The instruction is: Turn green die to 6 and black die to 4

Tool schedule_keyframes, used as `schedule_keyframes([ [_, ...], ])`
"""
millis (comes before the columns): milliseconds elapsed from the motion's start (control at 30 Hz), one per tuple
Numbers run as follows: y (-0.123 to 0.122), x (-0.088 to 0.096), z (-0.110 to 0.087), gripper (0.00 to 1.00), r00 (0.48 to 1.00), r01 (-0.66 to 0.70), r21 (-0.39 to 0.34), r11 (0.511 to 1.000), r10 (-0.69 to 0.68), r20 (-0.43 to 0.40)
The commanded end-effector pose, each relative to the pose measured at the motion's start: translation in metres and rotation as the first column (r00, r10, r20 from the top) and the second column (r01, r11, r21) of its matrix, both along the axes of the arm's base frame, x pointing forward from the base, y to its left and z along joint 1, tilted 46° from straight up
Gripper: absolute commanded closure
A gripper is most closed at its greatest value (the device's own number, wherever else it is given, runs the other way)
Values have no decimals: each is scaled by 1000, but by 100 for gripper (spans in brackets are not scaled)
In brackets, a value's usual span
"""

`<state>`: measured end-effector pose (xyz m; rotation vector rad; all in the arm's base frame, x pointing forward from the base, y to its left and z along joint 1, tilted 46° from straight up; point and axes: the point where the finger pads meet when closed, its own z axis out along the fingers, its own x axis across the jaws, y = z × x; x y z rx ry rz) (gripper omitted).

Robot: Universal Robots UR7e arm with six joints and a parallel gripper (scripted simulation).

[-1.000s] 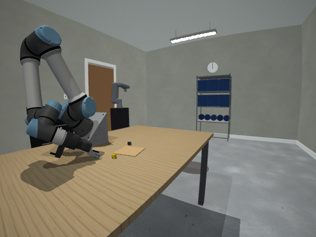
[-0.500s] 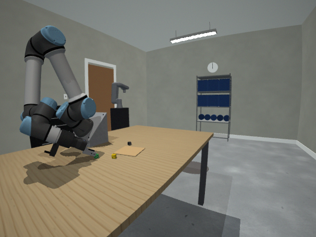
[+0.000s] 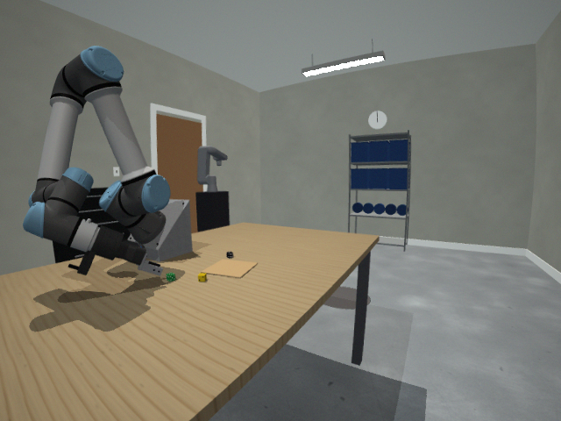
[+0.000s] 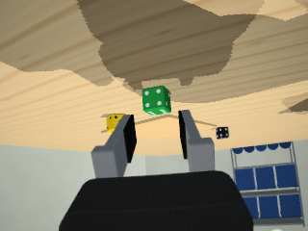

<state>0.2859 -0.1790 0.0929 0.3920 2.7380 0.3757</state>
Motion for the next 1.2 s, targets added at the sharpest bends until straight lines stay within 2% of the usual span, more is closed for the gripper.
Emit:
schedule_keyframes([
  [0,4,0,4,30,1000,-1,0,1000,1,0],
  [533,41,1,40,30,1000,-1,0,1000,1,0],
  [933,43,1,41,30,1000,1,-4,1000,-1,-2],
  [1167,46,1,40,30,1000,10,-39,999,-11,-18],
])
